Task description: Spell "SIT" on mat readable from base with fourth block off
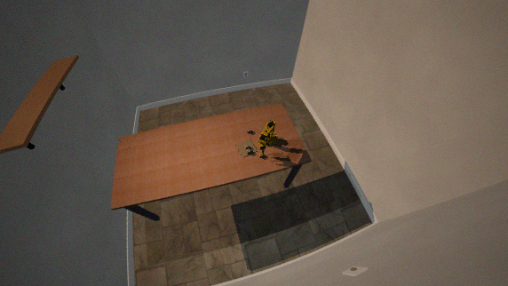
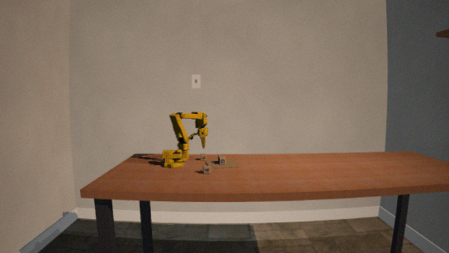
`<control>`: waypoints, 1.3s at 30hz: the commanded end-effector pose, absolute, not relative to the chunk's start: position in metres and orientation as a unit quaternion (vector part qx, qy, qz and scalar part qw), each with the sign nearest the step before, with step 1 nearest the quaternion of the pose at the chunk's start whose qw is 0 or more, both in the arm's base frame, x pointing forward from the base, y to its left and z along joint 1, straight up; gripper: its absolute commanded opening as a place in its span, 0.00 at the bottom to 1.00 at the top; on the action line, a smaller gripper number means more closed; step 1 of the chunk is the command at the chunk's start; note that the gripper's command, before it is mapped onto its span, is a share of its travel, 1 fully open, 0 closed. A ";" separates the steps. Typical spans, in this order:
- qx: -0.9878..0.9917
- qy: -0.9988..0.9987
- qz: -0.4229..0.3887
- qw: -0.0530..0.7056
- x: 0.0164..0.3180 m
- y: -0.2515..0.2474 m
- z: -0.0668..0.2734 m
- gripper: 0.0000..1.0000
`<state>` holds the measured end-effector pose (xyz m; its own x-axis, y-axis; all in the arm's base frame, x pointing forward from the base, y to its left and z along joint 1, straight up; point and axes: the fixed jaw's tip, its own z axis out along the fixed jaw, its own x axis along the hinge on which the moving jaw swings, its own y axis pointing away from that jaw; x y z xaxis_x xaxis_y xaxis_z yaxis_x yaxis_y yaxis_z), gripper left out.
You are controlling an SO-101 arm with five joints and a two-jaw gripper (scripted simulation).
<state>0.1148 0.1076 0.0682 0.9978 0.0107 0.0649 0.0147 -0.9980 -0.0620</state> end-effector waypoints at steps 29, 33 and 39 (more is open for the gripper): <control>-1.000 -0.009 -0.017 0.017 0.115 0.109 0.063 0.35; -1.000 -0.009 -0.017 0.017 0.115 0.109 0.063 0.35; -1.000 -0.009 -0.017 0.017 0.115 0.109 0.063 0.35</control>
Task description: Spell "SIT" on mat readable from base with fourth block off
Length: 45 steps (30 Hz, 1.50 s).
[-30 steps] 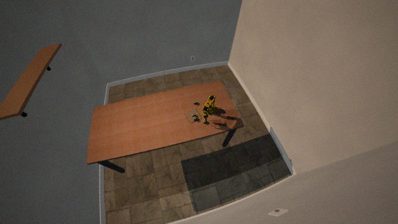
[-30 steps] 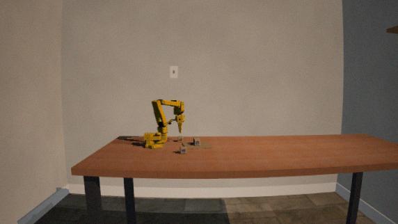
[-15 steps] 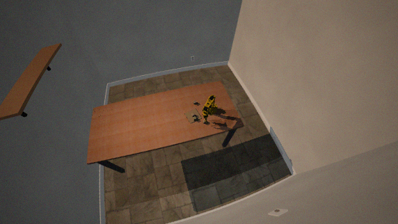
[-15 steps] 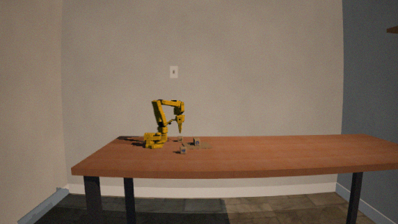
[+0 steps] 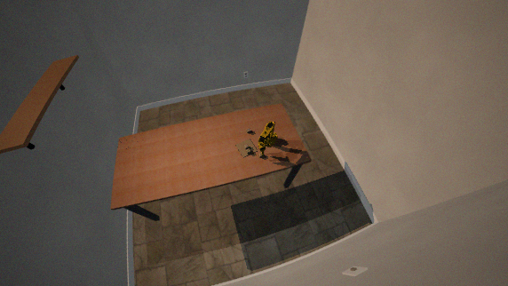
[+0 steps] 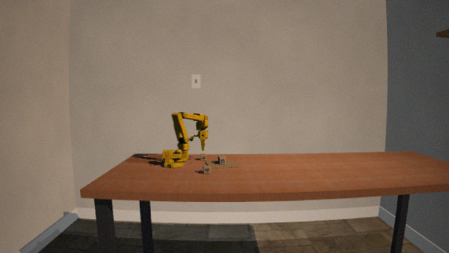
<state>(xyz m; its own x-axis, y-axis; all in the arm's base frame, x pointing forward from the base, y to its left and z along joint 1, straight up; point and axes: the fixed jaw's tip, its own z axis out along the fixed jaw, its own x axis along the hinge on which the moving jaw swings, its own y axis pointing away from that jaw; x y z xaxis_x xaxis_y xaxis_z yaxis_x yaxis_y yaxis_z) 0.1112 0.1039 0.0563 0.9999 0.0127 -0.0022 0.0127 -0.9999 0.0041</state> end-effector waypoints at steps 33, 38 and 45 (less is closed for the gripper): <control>1.000 0.009 0.017 -0.017 0.117 0.111 0.032 0.35; 1.000 0.009 0.017 -0.017 0.117 0.111 0.028 0.35; 1.000 0.009 0.017 -0.017 0.117 0.111 0.023 0.35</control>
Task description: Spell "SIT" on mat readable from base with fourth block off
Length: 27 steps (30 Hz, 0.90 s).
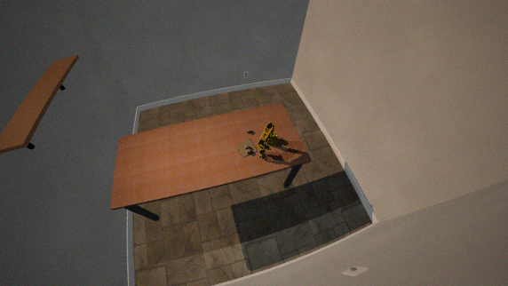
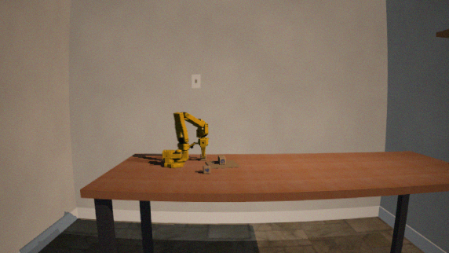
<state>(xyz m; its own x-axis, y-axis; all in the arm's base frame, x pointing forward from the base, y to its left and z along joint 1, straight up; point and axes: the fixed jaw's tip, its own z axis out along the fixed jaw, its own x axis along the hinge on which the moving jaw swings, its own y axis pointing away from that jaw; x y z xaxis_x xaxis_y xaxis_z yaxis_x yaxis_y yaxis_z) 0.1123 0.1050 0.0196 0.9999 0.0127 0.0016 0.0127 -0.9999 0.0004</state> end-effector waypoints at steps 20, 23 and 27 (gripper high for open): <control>1.000 0.009 0.017 -0.017 0.117 0.112 0.023 0.33; 1.000 0.009 0.017 -0.017 0.117 0.113 0.023 0.31; 1.000 0.009 0.017 -0.018 0.117 0.114 0.023 0.30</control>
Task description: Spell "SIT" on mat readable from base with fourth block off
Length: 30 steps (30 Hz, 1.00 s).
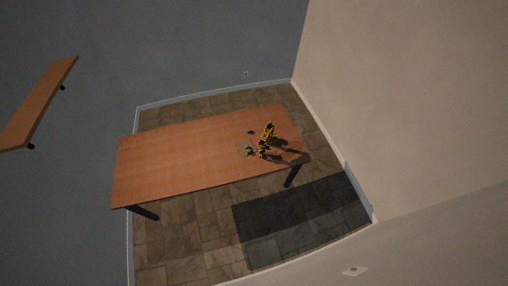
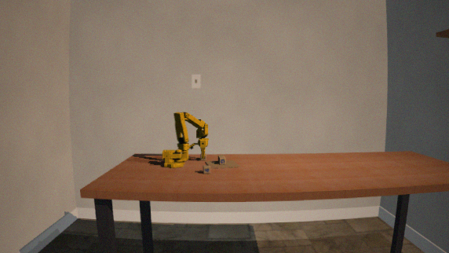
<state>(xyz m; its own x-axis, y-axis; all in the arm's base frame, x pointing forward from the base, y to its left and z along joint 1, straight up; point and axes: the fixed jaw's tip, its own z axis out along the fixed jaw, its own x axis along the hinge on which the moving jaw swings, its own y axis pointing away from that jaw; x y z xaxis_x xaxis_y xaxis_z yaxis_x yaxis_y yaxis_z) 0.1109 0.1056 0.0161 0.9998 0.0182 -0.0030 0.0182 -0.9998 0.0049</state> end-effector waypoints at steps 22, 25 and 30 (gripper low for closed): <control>1.000 0.009 0.016 -0.018 0.116 0.121 0.023 0.17; 1.000 0.009 0.016 -0.018 0.116 0.122 0.023 0.16; 1.000 0.009 0.016 -0.018 0.116 0.122 0.023 0.16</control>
